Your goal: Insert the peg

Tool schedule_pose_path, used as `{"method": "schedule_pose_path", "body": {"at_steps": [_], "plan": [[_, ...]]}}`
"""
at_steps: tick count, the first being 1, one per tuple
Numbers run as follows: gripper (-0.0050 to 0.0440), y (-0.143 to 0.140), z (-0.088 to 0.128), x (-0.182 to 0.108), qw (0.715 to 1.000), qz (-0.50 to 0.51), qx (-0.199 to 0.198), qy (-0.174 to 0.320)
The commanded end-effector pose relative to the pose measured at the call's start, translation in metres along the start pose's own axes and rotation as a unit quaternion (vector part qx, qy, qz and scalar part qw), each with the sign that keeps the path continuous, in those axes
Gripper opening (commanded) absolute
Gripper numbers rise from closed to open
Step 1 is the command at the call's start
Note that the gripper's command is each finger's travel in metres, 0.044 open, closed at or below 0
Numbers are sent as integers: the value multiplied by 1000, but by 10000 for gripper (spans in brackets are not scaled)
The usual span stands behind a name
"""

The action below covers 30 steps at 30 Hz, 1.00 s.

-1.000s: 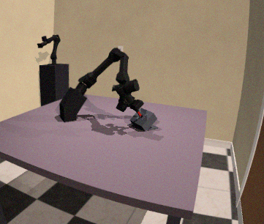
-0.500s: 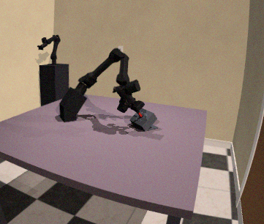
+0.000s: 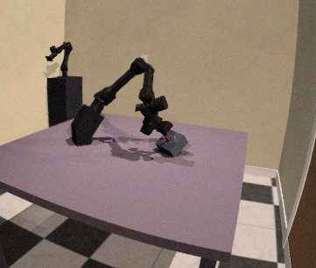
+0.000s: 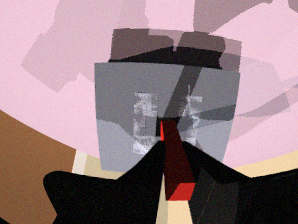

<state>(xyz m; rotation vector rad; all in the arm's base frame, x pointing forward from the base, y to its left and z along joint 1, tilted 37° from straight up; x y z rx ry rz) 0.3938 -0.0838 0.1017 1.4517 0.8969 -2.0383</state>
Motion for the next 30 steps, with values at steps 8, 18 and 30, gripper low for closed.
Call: {"method": "schedule_pose_path", "body": {"at_steps": [8, 18, 30], "plan": [[0, 0, 1, -6, 1000, 8, 3, 2], [0, 0, 0, -6, 1000, 8, 3, 2], [0, 0, -1, -6, 1000, 8, 3, 2]]}}
Point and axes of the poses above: the point midway between the two fingers, 35 mm back from their tips, its own z axis back along the fingers, its own y axis across the jaws, x = y × z, the point moved 2 cm from there along z, back along the fingers, and after that the axes turned 15 degrees about -z, right-handed, at the moved point
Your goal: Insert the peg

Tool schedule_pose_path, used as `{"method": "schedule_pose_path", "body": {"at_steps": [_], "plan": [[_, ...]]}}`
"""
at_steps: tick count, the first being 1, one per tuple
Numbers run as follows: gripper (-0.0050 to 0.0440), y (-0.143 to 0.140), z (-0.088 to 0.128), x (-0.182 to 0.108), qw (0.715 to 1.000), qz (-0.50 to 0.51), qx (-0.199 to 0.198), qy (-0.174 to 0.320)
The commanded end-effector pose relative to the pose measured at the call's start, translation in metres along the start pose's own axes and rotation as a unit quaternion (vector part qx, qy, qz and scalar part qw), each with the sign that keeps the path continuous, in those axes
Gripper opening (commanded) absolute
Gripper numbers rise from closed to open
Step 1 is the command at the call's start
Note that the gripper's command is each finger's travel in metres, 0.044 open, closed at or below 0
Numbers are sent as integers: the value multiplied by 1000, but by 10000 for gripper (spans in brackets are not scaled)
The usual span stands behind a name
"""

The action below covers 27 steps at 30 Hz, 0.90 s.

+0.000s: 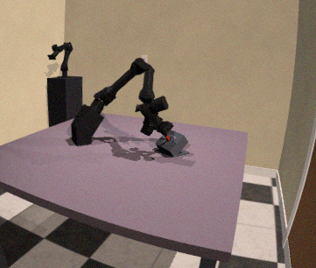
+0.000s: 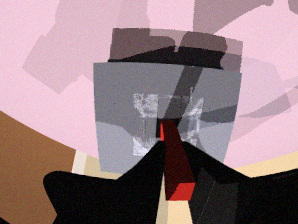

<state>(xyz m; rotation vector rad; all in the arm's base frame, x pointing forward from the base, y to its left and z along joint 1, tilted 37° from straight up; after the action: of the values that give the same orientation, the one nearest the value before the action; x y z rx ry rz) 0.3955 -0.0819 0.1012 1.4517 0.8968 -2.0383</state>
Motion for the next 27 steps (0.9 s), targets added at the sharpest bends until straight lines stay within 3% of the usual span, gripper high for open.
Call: {"method": "schedule_pose_path", "body": {"at_steps": [1, 27], "plan": [[0, 0, 1, -6, 1000, 8, 3, 2], [0, 0, -2, -6, 1000, 8, 3, 2]]}}
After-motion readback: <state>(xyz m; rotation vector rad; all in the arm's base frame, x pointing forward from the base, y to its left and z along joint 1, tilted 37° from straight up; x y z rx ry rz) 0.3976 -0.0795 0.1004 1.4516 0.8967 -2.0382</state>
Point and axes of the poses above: the point midway between the two fingers, 35 mm back from their tips, its own z axis back along the fingers, its own y axis across the jaws, x = y × z, the point moved 2 cm from there along z, back along the fingers, and after that the axes turned 15 degrees about -z, right-handed, at the moved point
